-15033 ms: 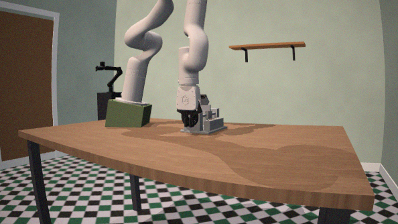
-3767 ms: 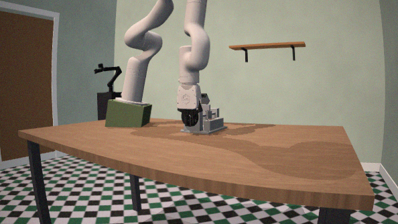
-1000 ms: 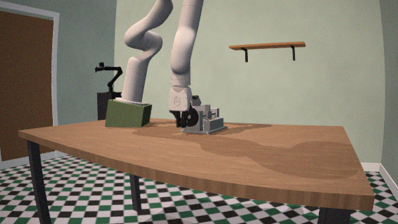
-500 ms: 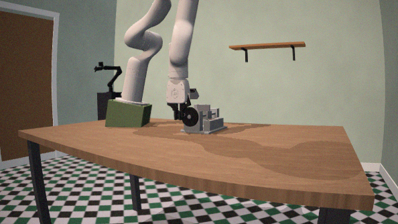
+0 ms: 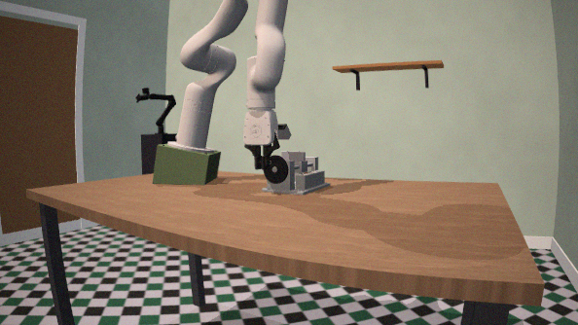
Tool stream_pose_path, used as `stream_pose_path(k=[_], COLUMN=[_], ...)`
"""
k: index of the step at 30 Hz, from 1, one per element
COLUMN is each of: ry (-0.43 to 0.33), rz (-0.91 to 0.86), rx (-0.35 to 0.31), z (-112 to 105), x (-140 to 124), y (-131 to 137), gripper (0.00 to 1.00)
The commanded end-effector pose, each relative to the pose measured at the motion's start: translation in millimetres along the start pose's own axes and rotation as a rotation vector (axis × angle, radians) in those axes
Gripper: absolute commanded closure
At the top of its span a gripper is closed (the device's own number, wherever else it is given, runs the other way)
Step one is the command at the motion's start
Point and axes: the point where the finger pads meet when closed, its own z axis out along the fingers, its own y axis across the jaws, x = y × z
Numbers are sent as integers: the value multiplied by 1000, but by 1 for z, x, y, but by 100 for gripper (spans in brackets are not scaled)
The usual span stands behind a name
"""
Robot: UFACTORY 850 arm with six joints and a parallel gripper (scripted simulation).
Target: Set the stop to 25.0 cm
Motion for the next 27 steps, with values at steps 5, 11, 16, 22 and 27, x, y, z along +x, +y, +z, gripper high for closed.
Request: stream_pose_path(k=[5,11,16,22,27], ry=[6,6,6,6,6], rz=[0,0,0,0,0], rx=[5,5,5,5,5], z=[-5,-8,-8,-6,12], x=[0,0,0,0,0], y=[8,15,23,32,50], gripper=[94,94,94,94,94])
